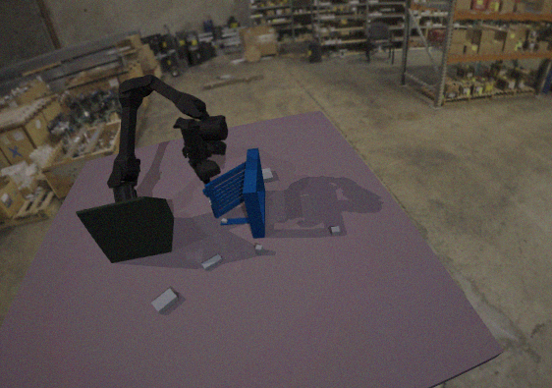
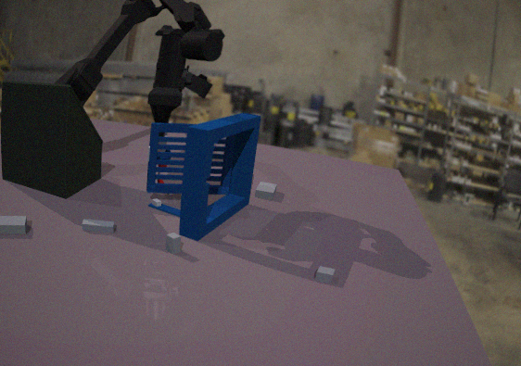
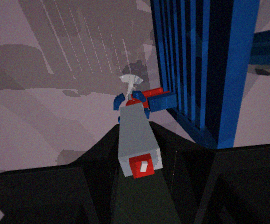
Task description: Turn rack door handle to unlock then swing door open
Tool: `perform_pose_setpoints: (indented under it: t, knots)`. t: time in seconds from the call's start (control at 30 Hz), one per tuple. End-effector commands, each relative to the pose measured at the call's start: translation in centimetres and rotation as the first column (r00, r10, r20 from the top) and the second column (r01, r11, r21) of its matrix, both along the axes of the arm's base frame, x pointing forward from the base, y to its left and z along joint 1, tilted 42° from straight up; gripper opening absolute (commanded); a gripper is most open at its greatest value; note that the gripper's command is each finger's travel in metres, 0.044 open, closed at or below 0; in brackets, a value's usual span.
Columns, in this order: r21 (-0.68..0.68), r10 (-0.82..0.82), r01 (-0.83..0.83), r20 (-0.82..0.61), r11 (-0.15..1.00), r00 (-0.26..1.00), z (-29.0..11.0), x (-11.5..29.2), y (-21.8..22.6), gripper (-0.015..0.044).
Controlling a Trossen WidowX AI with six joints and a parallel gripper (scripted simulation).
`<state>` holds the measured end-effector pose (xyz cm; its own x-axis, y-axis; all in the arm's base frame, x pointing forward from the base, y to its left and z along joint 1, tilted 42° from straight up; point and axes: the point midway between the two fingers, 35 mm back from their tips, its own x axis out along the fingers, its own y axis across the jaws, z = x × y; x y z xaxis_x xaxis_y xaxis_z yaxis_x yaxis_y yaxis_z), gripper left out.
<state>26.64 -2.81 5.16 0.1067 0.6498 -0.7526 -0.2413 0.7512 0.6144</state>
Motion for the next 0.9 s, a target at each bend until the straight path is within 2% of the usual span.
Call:
perform_pose_setpoints:
  t: [0.0, 0.87]
  knots:
    - [0.009, -0.05, 0.051, -0.036, 0.999, 0.998, 0.5, 0.0, 0.6, 0.0019]
    - [0.006, -0.315, 0.33, -0.281, 0.944, 0.907, 4.0, 1.0, 4.5, 0.0019]
